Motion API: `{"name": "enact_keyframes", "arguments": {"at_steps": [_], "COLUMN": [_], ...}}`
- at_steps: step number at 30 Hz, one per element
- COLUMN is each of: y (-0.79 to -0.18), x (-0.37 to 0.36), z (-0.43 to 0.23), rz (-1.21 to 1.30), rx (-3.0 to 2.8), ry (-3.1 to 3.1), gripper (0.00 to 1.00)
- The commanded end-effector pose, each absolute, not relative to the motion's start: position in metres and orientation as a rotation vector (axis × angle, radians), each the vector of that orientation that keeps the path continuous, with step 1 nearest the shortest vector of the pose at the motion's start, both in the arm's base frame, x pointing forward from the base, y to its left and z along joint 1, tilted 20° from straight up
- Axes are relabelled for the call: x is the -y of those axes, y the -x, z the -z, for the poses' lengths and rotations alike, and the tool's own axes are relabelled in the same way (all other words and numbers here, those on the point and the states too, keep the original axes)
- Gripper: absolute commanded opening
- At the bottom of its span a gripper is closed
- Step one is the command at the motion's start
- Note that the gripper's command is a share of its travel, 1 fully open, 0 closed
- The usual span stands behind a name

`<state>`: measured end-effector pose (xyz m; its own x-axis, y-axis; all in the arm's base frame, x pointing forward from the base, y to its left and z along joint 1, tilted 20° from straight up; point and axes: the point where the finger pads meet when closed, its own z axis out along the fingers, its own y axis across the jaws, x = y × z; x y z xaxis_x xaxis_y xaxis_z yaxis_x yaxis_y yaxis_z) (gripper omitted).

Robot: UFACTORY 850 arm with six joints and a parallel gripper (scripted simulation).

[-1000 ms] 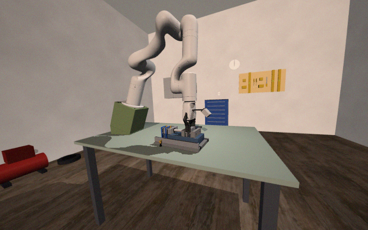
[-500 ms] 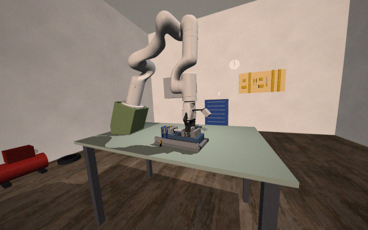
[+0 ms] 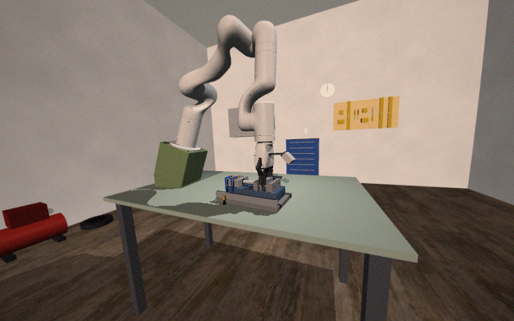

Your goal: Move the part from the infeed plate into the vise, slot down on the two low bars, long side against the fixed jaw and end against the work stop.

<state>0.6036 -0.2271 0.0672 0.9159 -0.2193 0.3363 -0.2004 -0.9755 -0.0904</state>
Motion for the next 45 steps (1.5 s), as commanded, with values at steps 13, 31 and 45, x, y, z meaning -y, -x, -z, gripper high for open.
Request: {"name": "enact_keyframes", "arguments": {"at_steps": [13, 31, 45], "y": [-0.6044, -0.6044, -0.6044], "x": [0.2274, 0.2274, 0.2274], "z": [-0.0676, -0.0676, -0.0676], "rz": [0.543, 0.543, 0.543], "rx": [-0.331, -0.331, -0.331], "ry": [3.022, 3.022, 3.022], "gripper": [0.0, 0.81, 0.81]}}
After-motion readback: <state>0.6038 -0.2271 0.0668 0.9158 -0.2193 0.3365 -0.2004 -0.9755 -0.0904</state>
